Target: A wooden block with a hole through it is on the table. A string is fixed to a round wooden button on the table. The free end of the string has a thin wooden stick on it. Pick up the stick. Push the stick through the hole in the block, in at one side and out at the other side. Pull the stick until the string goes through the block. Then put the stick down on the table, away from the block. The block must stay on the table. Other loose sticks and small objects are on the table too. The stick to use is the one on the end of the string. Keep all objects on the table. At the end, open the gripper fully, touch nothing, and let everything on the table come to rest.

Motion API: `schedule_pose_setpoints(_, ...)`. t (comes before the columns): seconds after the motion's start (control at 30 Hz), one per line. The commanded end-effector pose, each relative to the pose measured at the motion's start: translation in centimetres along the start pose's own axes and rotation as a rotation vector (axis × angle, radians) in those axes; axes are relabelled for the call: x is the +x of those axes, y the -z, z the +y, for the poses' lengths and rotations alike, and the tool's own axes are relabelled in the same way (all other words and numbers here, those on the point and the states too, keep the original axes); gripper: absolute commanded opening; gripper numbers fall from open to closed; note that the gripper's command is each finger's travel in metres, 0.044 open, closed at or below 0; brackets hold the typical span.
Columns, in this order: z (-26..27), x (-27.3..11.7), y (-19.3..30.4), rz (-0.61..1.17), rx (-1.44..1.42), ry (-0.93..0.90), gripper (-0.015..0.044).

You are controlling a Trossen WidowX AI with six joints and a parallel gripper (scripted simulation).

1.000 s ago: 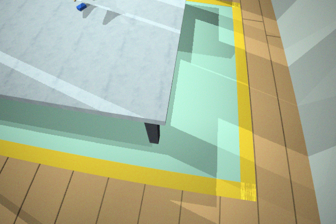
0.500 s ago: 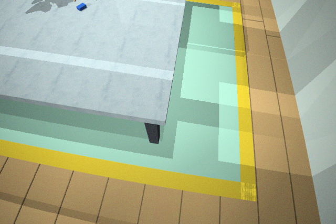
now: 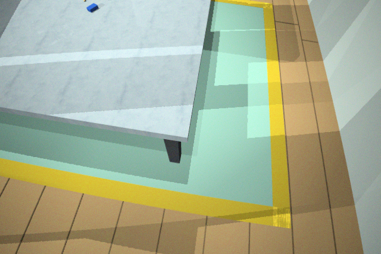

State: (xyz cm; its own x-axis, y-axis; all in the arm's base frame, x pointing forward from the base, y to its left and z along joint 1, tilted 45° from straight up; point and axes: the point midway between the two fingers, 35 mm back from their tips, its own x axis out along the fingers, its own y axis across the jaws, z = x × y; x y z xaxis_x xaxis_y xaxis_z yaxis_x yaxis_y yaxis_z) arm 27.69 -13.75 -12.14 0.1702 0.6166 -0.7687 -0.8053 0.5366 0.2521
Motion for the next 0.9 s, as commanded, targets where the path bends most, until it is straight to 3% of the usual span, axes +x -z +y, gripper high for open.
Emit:
schedule_pose_setpoints(0.0,3.07,3.1,1.0,0.018,0.006,-0.186,0.044)
schedule_pose_setpoints(0.37,3.39,3.37,1.05,0.014,0.013,-0.196,0.044)
schedule_pose_setpoints(0.6,3.28,3.29,1.02,0.014,0.011,-0.193,0.0256)
schedule_pose_setpoints(0.87,3.27,3.29,1.01,0.014,0.01,-0.192,0.0244)
